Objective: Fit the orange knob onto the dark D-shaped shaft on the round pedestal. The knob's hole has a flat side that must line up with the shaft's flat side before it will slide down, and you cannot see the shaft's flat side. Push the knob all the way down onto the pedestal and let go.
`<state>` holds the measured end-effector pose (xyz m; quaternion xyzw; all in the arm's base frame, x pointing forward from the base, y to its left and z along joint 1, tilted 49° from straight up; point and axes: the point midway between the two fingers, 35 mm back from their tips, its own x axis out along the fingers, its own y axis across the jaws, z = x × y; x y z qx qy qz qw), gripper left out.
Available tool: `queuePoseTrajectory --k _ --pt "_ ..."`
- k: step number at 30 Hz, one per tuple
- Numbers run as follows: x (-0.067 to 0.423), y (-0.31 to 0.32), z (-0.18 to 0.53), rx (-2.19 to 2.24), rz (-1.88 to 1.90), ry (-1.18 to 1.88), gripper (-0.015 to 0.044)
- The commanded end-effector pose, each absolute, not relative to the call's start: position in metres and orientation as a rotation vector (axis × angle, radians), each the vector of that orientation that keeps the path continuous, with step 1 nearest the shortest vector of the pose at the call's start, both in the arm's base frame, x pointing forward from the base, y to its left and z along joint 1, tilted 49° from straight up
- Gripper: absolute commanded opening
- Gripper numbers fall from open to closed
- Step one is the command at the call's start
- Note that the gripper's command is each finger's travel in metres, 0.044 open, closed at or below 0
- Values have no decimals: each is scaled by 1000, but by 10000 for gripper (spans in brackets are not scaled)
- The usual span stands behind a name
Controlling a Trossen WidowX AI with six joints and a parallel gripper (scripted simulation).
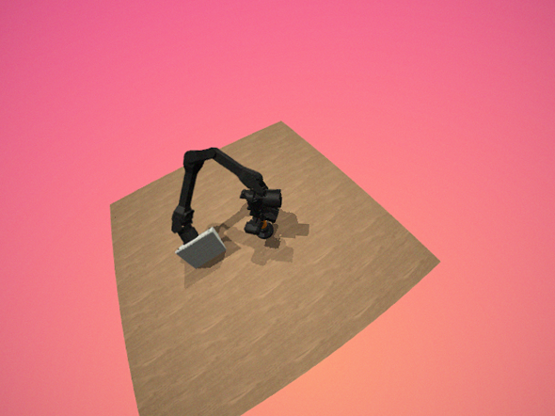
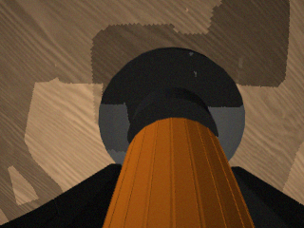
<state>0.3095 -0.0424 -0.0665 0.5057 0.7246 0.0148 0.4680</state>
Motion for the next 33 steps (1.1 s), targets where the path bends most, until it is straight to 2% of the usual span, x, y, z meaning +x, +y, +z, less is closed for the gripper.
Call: queuePoseTrajectory --k 1,33 --pt "309 -45 -65 1243 30 1771 0" --pt "309 -40 -68 1242 31 1771 0"
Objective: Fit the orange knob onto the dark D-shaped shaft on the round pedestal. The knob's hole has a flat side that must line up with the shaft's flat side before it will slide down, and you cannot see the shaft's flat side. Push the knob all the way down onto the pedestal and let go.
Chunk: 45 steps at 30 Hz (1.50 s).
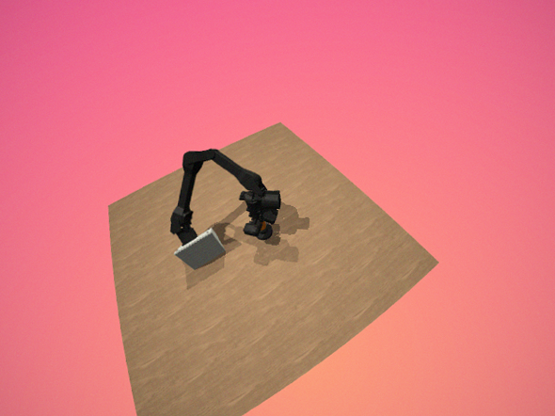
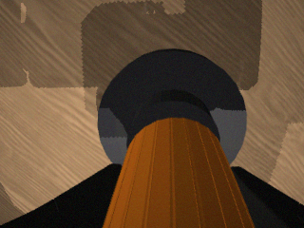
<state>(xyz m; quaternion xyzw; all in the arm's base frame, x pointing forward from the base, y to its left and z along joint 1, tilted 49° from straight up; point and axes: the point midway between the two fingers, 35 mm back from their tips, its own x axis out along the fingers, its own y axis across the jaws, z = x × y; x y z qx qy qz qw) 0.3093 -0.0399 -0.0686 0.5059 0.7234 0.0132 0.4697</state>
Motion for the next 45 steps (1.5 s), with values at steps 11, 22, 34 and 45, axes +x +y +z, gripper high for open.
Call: queuePoseTrajectory --k 11,22,34,45 --pt "310 -35 -73 1242 32 1770 0" --pt "309 -29 -79 1242 33 1770 0" --pt "310 -30 -78 1235 35 1772 105" --pt "310 -30 -78 1235 35 1772 394"
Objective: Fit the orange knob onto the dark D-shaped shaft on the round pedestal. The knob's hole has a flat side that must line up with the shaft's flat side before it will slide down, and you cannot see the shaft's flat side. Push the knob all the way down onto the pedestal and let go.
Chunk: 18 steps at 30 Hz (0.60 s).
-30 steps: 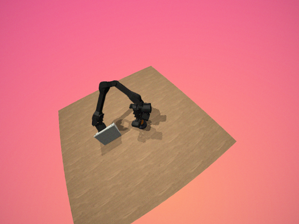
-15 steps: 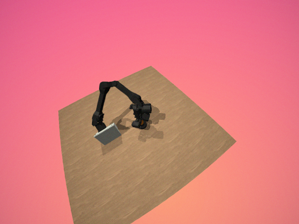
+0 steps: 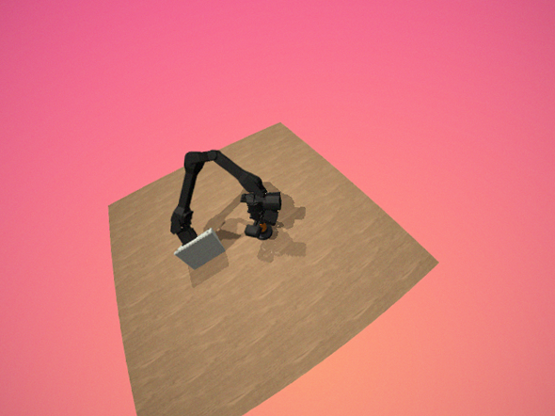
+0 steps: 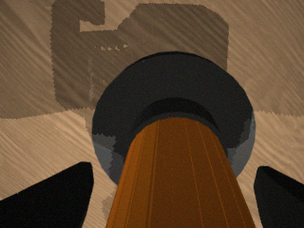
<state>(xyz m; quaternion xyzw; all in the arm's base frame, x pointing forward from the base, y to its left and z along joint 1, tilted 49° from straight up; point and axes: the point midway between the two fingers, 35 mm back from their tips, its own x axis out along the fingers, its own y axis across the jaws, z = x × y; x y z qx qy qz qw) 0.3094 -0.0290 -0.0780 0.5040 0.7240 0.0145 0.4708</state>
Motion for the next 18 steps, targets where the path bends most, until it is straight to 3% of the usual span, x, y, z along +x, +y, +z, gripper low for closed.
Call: queuePoseTrajectory --k 1,2,10,18 --pt "310 -30 -78 1235 35 1772 420" --pt "310 -30 -78 1235 35 1772 440" --pt "310 -31 -76 1235 35 1772 440" --pt "314 -101 -14 1232 31 1774 440"
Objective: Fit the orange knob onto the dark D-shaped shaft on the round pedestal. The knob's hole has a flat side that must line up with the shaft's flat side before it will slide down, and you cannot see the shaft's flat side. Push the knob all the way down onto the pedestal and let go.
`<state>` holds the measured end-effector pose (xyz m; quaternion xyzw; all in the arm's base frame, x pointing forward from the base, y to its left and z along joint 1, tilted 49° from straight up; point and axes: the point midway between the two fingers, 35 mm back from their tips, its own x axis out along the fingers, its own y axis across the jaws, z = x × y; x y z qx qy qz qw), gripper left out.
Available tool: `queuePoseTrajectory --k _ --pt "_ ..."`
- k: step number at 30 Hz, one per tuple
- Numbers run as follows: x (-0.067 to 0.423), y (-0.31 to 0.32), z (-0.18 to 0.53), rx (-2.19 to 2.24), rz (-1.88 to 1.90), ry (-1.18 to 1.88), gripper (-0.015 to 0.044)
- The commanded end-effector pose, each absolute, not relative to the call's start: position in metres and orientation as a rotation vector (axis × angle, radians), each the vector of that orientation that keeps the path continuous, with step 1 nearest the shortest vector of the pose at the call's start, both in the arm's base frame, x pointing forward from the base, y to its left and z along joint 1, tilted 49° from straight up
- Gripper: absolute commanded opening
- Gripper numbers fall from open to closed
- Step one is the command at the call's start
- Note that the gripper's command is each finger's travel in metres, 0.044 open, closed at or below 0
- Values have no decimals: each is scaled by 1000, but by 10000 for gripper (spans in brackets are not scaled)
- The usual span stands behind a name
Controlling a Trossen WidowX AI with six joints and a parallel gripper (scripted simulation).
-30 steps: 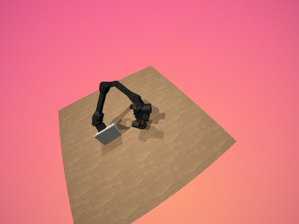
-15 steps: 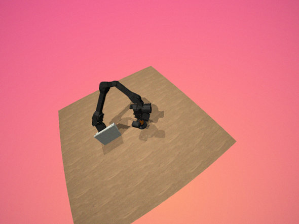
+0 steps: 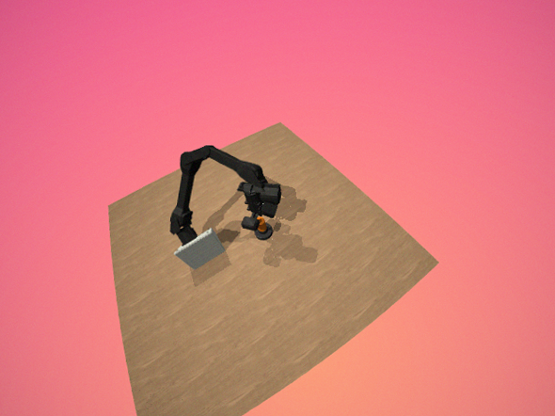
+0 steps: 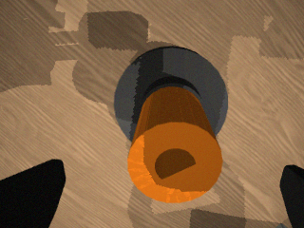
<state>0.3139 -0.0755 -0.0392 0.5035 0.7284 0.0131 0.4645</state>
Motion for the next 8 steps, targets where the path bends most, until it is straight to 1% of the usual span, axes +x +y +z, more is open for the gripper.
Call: queuePoseTrajectory --k 1,8 --pt "314 -101 -14 1232 31 1774 440" --pt "315 -103 -16 1232 31 1773 440"
